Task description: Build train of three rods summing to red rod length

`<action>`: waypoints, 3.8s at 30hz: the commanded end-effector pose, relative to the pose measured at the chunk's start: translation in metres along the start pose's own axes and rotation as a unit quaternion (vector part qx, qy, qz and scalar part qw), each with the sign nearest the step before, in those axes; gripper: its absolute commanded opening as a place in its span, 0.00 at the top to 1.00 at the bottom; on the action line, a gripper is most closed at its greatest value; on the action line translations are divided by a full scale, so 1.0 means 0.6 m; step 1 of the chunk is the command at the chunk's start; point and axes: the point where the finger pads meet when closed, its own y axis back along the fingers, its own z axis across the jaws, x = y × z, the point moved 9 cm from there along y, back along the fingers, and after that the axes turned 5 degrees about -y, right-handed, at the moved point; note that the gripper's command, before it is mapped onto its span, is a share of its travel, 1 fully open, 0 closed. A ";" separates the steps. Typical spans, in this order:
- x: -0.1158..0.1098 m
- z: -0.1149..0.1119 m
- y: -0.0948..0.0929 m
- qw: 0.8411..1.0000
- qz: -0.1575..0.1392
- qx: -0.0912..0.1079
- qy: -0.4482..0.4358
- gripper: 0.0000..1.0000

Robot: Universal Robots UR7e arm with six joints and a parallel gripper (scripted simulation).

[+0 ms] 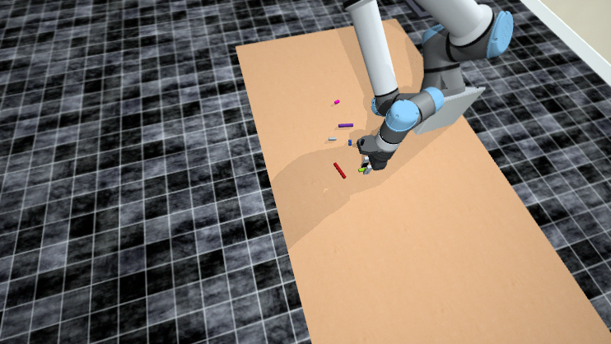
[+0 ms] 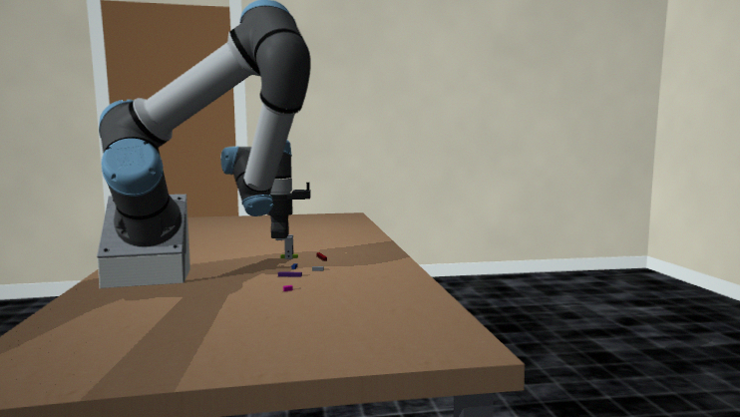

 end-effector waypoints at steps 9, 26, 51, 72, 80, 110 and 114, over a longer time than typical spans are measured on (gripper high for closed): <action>0.000 0.000 0.001 1.000 0.000 0.000 0.000 0.76; 0.000 0.000 0.001 1.000 0.000 0.000 0.000 0.76; 0.000 0.000 0.030 1.000 0.000 0.000 0.000 0.76; 0.000 0.000 0.152 1.000 0.000 0.000 0.000 0.76; 0.000 0.000 0.166 1.000 0.000 0.000 0.000 0.76; 0.015 0.013 0.169 0.997 0.000 0.002 0.079 0.76; 0.019 0.017 0.169 0.995 0.000 0.002 0.103 0.76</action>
